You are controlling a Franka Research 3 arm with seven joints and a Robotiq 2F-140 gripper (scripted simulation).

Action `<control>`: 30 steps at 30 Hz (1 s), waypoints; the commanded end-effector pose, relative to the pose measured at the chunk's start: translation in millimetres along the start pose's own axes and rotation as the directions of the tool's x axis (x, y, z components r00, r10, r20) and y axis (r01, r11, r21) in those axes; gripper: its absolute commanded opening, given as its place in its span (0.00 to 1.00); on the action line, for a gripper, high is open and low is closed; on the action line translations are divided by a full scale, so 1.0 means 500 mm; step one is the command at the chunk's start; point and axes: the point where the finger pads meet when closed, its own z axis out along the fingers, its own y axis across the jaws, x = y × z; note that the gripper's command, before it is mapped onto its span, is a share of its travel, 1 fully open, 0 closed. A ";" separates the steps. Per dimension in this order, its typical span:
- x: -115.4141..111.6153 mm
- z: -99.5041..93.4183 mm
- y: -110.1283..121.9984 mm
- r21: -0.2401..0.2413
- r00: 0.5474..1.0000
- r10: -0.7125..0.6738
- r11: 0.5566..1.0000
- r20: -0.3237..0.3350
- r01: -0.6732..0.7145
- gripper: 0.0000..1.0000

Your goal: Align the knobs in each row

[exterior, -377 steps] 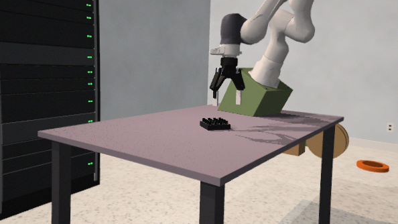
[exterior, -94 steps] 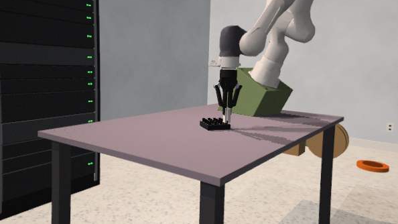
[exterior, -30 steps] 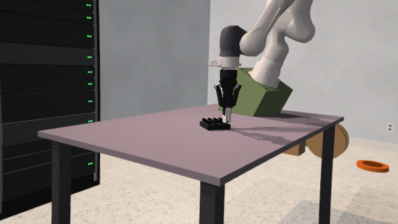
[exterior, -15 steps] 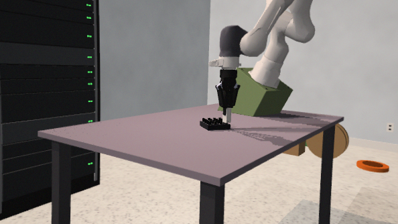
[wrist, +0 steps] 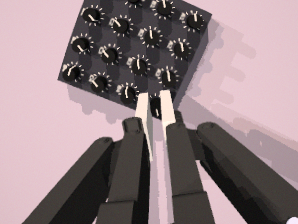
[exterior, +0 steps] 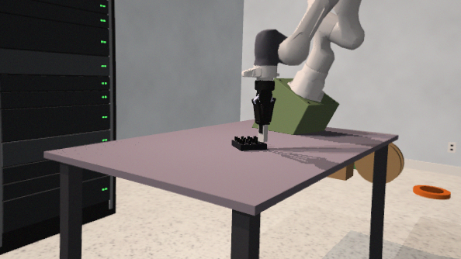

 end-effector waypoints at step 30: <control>0.001 0.002 0.002 0.014 0.837 -0.547 0.837 0.000 0.547 0.05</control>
